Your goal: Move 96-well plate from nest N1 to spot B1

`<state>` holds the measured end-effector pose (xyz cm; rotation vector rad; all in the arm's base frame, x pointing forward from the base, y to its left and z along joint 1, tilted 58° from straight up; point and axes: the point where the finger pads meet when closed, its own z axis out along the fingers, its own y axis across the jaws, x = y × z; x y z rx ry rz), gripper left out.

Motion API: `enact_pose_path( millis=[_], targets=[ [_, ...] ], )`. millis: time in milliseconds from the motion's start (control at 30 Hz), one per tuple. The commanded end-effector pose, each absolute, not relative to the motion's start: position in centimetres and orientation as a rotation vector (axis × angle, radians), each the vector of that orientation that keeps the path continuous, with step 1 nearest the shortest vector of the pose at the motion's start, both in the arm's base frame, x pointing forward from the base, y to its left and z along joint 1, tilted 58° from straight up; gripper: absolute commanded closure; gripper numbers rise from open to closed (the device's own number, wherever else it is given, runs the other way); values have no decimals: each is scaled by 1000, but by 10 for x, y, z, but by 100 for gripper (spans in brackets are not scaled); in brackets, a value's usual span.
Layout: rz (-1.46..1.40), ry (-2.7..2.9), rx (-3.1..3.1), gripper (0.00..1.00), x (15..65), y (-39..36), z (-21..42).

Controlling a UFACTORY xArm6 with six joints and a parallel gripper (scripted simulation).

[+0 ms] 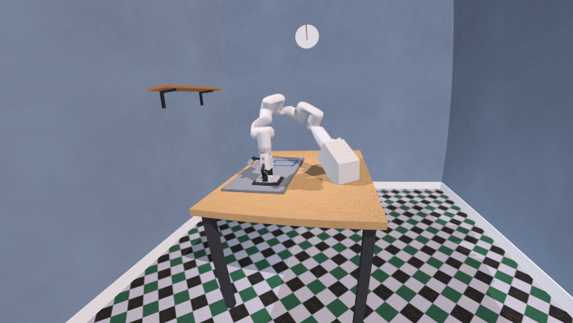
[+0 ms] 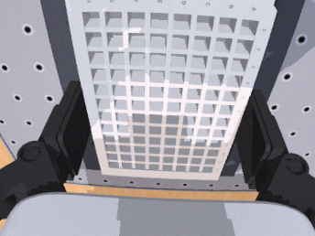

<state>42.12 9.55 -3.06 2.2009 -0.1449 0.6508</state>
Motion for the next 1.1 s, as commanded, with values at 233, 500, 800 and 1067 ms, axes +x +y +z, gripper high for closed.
enact_pose_path(
  millis=[233, 500, 800, 1067],
  targets=[
    [654, -144, 2203, 100, 422, 97, -30],
    [654, -144, 2203, 100, 422, 97, -30],
    [654, -144, 2203, 100, 421, 99, -29],
    [654, -144, 2203, 100, 419, 102, -26]
  ],
)
